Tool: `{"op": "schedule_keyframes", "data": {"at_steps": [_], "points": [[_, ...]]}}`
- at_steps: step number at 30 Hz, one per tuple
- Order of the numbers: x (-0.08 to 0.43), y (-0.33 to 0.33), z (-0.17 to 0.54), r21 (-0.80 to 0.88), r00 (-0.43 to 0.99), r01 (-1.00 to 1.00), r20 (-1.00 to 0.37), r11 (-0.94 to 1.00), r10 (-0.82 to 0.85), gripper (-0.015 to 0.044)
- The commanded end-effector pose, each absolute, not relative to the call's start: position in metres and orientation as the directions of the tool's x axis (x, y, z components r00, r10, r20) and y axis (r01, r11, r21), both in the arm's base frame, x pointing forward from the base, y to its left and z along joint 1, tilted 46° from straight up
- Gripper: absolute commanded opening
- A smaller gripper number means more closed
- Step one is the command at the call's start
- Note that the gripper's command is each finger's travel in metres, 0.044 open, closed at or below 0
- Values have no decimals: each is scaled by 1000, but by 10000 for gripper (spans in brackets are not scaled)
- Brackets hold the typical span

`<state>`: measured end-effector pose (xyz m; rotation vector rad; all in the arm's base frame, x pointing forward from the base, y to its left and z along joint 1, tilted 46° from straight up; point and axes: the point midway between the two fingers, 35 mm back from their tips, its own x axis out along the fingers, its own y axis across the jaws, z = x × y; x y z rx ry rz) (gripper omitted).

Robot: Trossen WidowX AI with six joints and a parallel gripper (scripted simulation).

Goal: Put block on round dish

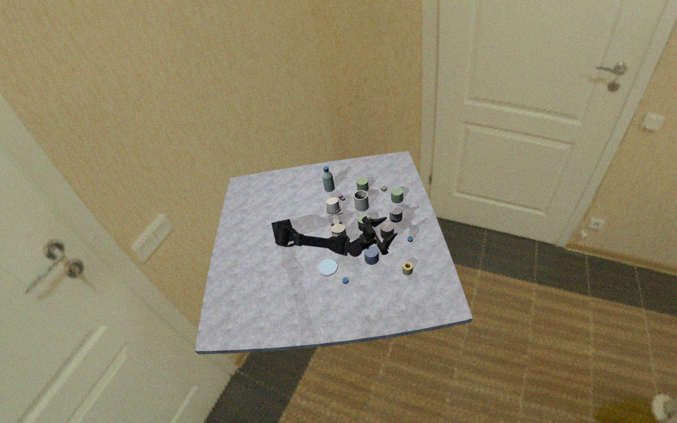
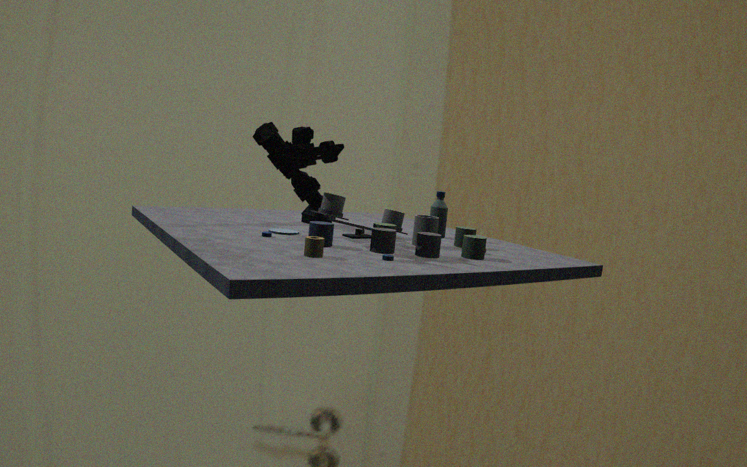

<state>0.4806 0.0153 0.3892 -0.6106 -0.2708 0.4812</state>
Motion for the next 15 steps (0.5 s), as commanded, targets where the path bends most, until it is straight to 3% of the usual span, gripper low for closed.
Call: {"op": "schedule_keyframes", "data": {"at_steps": [1, 15], "points": [[482, 36, 374, -521, 865, -400, 56, 754, 498, 440], [474, 110, 302, -174, 847, -524, -208, 834, 488, 440]]}}
